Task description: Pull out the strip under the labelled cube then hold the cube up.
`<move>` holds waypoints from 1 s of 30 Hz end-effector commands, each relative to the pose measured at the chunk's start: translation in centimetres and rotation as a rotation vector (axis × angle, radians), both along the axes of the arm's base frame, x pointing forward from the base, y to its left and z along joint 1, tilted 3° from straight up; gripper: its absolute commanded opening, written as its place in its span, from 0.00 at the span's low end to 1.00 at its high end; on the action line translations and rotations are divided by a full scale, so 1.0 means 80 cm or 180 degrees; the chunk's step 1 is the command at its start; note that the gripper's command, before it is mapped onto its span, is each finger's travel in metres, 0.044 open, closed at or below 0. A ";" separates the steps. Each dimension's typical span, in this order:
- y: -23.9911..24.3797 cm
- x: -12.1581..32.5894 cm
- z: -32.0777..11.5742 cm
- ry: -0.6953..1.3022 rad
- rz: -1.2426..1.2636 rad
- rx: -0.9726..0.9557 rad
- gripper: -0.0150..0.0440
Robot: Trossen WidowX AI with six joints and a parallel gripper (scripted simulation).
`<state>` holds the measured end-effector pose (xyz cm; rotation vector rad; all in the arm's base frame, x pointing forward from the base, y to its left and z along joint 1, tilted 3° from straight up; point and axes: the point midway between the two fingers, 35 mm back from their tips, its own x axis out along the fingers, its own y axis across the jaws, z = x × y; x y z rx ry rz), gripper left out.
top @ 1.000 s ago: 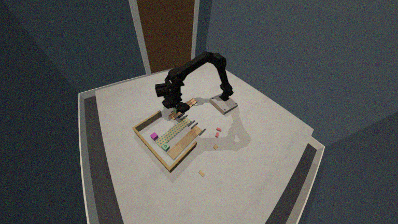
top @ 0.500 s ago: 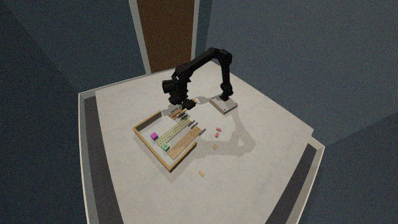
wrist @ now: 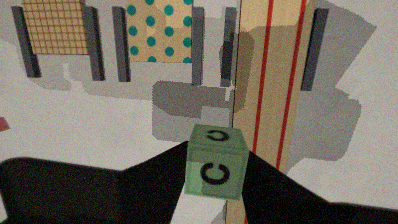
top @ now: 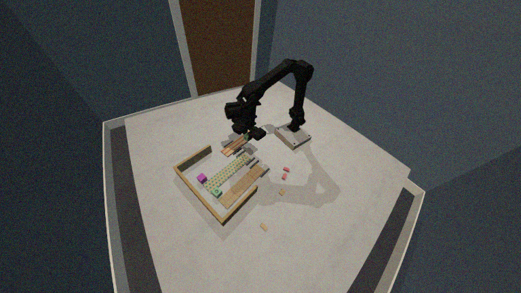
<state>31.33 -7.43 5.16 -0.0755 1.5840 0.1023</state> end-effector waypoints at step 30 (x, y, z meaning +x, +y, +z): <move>0.004 -0.018 0.042 0.0008 0.0005 0.0018 0.25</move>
